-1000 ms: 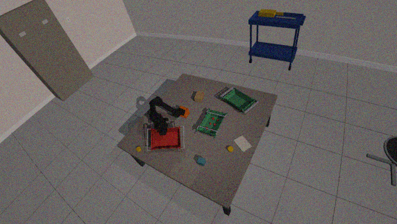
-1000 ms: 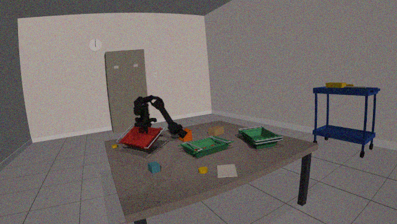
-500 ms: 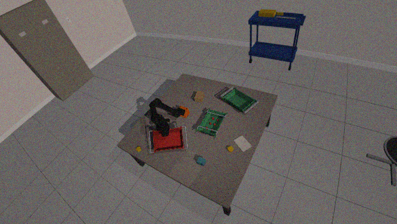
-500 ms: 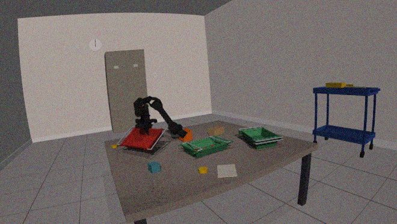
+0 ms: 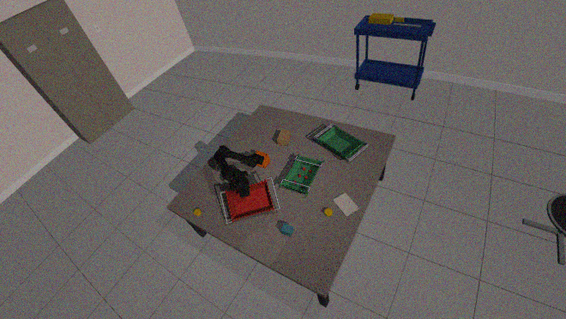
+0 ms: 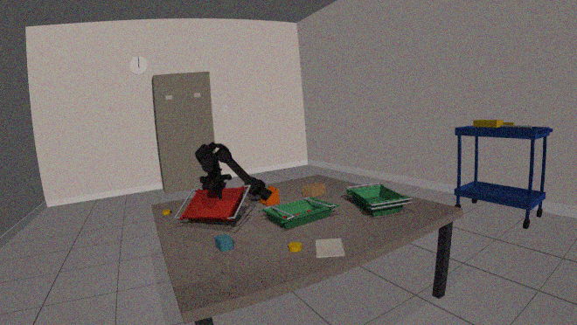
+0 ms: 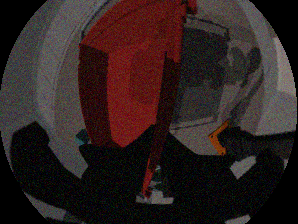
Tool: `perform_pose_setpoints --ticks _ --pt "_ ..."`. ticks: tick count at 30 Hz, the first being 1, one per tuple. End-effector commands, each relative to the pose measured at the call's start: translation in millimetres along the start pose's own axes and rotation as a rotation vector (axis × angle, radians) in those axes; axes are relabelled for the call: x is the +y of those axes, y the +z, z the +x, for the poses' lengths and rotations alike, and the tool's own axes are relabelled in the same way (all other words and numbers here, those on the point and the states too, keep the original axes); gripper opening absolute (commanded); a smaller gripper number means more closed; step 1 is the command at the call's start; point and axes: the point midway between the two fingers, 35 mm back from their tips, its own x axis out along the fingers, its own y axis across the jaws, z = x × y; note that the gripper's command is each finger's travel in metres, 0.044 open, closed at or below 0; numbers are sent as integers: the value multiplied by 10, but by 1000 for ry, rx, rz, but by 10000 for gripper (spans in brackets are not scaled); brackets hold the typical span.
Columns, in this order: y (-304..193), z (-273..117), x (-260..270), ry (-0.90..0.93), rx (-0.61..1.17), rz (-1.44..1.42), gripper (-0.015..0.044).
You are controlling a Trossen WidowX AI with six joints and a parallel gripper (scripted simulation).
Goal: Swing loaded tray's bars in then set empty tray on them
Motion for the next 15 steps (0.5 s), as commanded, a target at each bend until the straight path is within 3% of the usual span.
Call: perform_pose_setpoints --ticks 1,15 --pt "-153 -30 87 12 25 -30 0" --pt "-740 -10 205 -11 66 -170 0"
